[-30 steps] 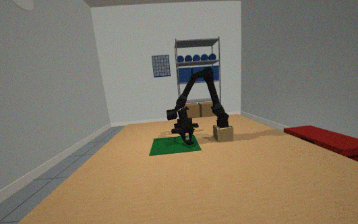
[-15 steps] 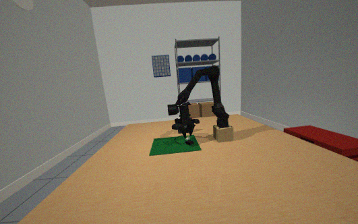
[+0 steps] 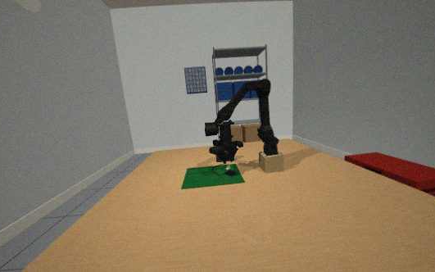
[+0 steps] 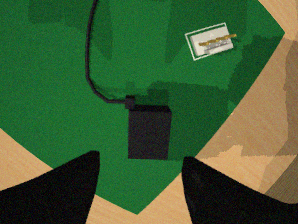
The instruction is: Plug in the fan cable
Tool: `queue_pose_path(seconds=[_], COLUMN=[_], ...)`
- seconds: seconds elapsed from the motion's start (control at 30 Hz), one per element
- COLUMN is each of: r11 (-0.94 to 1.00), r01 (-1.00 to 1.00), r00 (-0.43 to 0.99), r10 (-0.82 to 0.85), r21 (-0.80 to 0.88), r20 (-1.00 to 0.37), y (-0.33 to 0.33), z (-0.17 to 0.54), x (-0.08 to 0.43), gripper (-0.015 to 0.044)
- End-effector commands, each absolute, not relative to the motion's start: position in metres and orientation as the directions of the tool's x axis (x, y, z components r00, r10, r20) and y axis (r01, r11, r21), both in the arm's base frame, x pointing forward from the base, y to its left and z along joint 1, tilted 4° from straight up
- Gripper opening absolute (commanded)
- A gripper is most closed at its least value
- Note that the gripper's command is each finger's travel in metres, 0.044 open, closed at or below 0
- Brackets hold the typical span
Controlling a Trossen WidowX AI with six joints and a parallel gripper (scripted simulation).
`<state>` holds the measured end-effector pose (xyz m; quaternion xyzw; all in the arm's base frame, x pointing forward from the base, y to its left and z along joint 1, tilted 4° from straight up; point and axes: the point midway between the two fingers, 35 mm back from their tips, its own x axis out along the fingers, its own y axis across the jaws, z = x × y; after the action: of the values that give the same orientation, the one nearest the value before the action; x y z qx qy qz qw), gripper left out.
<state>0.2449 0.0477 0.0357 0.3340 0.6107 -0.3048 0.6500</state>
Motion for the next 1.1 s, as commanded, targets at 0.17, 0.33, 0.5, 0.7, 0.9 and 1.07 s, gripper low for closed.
queue_pose_path(seconds=[0.17,0.33,0.5,0.7,0.9,1.07], r11=[0.594,0.594,0.594,0.594,0.594,0.594], r01=[0.802,0.802,0.802,0.802,0.802,0.802], r00=[0.067,0.067,0.067,0.067,0.067,0.067], r10=[0.016,0.016,0.016,0.016,0.016,0.016], r21=[0.063,0.063,0.063,0.063,0.063,0.063], r20=[-0.998,-0.998,-0.998,-0.998,-0.998,-0.998], y=[0.0482,0.0482,0.0482,0.0482,0.0482,0.0482], z=[0.0353,0.0353,0.0353,0.0353,0.0353,0.0353], x=[0.2446,0.2446,0.2446,0.2446,0.2446,0.2446], gripper=[0.0205,0.0205,0.0205,0.0205,0.0336,0.044])
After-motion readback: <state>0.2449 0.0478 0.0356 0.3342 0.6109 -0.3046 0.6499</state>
